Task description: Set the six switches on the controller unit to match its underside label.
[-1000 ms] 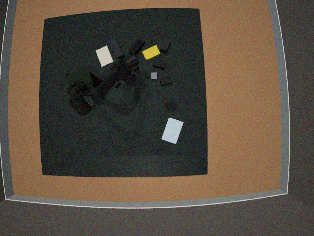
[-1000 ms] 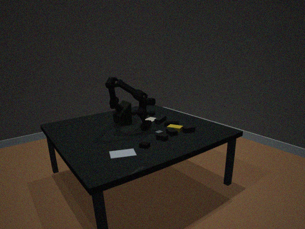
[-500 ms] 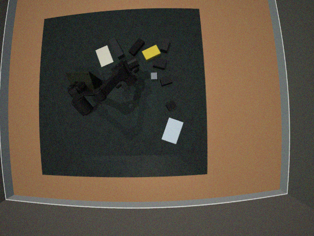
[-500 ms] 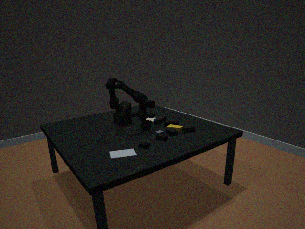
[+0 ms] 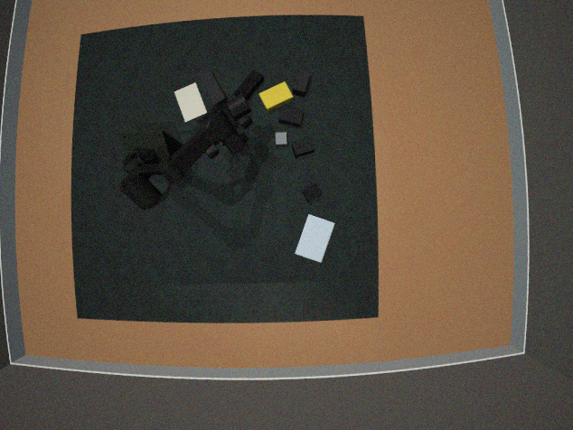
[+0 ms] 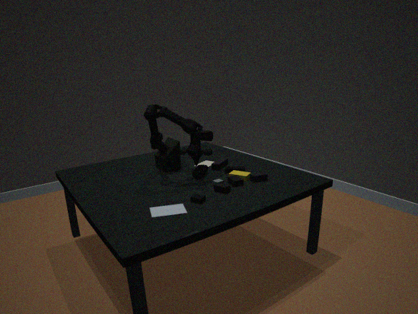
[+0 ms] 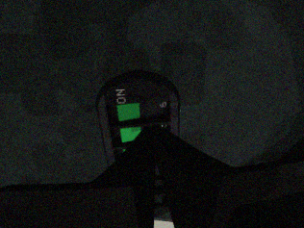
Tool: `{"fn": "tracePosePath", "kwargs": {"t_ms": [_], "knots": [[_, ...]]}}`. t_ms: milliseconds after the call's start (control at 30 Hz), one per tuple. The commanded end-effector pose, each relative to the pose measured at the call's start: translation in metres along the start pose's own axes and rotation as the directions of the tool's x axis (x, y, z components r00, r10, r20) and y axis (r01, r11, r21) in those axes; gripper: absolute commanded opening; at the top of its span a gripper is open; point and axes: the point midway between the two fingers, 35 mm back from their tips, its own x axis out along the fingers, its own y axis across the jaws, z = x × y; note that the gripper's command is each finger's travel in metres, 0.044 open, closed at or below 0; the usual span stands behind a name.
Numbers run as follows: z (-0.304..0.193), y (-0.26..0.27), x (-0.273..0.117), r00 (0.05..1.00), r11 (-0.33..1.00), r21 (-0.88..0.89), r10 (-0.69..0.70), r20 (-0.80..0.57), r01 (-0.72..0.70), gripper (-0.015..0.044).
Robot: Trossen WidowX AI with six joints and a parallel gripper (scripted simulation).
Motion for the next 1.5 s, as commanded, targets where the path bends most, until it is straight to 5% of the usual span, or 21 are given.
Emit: {"fn": "tracePosePath", "kwargs": {"t_ms": [0,200,1467], "knots": [[0.0,-0.002,-0.005,1.0,1.0,0.005,-0.006,-0.007,0.006,0.0],[-0.05,0.009,-0.01,1.0,1.0,0.004,-0.004,-0.01,0.004,0.0],[-0.05,0.054,0.019,1.0,1.0,0.007,-0.003,-0.009,0.003,0.0]]}}
